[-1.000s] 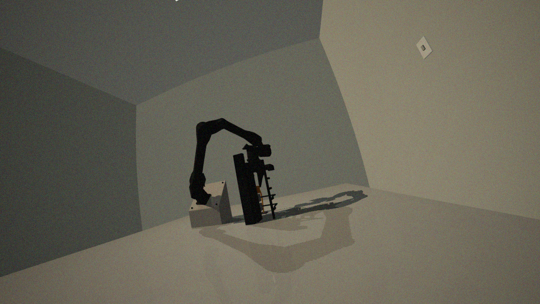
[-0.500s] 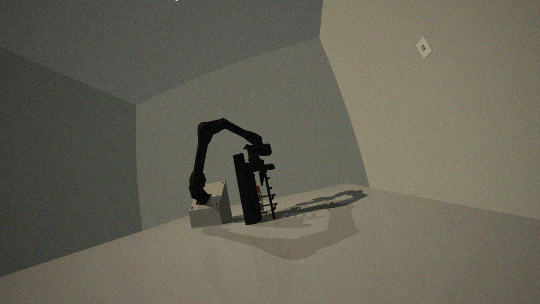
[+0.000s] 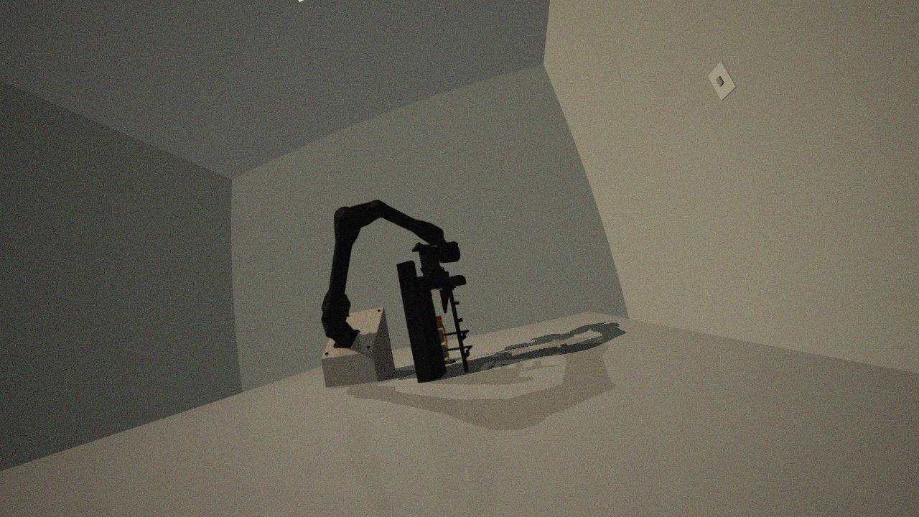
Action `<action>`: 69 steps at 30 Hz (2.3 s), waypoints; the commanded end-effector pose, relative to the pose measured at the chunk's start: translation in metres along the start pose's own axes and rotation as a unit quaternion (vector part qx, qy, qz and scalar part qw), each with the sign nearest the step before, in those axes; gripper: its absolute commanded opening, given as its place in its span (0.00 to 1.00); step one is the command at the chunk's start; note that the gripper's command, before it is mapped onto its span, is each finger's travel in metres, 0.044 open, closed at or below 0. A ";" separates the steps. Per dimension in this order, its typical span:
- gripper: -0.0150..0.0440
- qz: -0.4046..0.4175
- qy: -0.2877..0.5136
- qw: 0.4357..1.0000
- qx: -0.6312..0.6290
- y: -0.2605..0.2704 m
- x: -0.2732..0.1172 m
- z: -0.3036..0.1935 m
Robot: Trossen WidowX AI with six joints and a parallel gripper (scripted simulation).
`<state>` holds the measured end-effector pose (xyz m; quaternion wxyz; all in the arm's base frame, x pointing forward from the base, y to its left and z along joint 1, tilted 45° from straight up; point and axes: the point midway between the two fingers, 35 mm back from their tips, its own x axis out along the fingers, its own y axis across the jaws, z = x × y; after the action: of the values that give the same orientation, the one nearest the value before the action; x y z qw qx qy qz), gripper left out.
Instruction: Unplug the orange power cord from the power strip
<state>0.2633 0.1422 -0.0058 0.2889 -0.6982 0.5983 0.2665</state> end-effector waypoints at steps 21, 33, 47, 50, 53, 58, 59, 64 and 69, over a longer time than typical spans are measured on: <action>0.53 0.000 0.002 1.000 0.000 0.001 0.000 -0.040; 0.53 0.000 0.002 1.000 0.000 0.001 0.008 -0.042; 0.34 -0.001 0.001 1.000 0.000 0.001 0.010 -0.042; 0.30 -0.001 0.001 1.000 0.000 0.001 0.010 -0.042; 0.25 -0.001 0.001 1.000 0.000 0.001 0.010 -0.041; 0.25 -0.001 0.000 1.000 0.000 0.000 0.009 -0.035; 0.25 -0.001 0.000 1.000 0.000 0.000 0.009 -0.033; 0.25 -0.001 0.000 1.000 0.000 -0.001 0.009 -0.025; 0.25 -0.001 0.000 1.000 0.000 -0.001 0.008 -0.017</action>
<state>0.2664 0.1056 0.0122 0.2762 -0.7018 0.6067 0.2513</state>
